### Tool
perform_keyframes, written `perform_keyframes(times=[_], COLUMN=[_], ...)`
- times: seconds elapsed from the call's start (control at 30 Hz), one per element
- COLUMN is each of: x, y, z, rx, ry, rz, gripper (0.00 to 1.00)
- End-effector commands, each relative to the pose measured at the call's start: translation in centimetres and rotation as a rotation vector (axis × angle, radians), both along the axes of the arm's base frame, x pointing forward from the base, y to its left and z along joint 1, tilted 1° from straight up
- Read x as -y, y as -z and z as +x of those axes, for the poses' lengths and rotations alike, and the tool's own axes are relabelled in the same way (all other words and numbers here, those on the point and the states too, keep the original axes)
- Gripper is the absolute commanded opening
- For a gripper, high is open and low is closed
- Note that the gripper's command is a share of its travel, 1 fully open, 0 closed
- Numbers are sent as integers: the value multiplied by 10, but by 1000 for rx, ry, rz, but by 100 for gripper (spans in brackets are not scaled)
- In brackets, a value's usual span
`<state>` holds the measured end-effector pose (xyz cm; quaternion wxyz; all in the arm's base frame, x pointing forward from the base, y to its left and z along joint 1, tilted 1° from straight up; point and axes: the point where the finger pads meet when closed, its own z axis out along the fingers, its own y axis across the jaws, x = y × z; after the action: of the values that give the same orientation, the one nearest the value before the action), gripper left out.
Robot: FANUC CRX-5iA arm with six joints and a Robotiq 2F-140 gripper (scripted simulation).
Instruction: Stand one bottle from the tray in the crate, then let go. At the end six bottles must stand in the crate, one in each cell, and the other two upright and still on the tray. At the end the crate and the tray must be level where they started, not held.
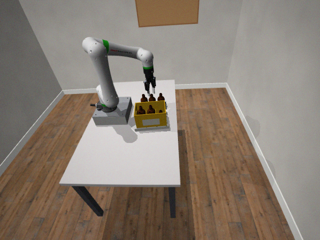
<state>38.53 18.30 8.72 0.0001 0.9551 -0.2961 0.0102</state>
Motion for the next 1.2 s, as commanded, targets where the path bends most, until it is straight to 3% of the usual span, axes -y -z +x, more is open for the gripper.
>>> perform_keyframes(times=[0.0,1.17], x=[0,0], y=[5,18], z=[0,1], rx=[0,0], ry=[0,0], rz=[0,0], gripper=[38,38])
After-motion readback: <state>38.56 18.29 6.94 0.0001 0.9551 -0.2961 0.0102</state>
